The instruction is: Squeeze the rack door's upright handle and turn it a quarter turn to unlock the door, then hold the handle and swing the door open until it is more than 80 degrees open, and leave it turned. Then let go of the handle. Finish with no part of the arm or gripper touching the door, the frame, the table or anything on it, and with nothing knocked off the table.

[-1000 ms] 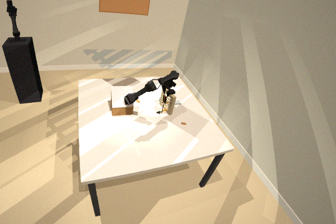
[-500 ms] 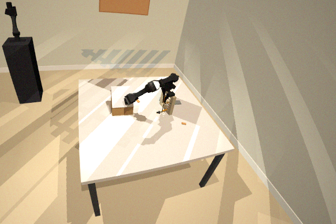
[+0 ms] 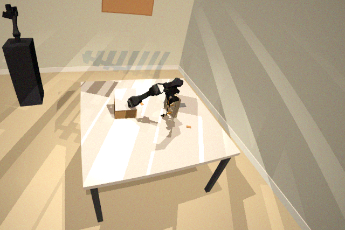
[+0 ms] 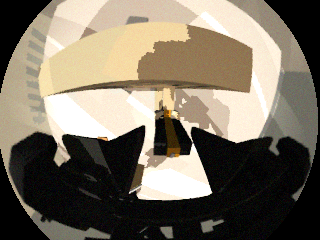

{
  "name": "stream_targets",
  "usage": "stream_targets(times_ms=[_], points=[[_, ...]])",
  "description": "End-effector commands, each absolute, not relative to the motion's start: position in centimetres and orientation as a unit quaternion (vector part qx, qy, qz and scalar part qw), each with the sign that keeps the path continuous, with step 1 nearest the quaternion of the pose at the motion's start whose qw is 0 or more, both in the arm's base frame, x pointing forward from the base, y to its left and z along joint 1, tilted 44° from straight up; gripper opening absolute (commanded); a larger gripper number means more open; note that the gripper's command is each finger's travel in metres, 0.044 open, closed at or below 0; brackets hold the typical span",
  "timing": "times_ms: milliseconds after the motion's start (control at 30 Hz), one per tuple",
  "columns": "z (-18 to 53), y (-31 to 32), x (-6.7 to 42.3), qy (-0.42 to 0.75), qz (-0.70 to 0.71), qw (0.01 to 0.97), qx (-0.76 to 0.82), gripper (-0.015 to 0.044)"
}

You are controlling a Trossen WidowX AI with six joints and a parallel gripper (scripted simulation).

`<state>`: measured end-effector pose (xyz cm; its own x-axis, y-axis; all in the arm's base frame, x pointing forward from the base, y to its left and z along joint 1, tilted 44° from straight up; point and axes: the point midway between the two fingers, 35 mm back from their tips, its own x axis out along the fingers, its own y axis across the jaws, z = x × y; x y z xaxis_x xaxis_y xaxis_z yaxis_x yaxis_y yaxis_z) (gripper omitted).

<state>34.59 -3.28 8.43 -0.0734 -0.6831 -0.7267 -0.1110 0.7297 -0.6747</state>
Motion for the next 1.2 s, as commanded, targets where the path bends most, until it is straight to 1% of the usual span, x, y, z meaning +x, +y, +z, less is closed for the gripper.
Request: stream_targets(times_ms=[0, 100, 333, 767, 933, 1167], points=[[7.85, -3.98, 34.21, 0.698, -0.232, 0.612, -0.290, 0.0284], [7.68, -4.15, 34.16, 0.698, -0.233, 0.612, -0.290, 0.0284], [7.68, -4.15, 34.16, 0.698, -0.233, 0.612, -0.290, 0.0101], [7.68, -4.15, 34.16, 0.698, -0.233, 0.612, -0.290, 0.0014], [7.68, -4.15, 34.16, 0.694, -0.244, 0.617, -0.280, 0.0012], [7.68, -4.15, 34.16, 0.643, -0.357, 0.655, -0.173, 0.0012]])
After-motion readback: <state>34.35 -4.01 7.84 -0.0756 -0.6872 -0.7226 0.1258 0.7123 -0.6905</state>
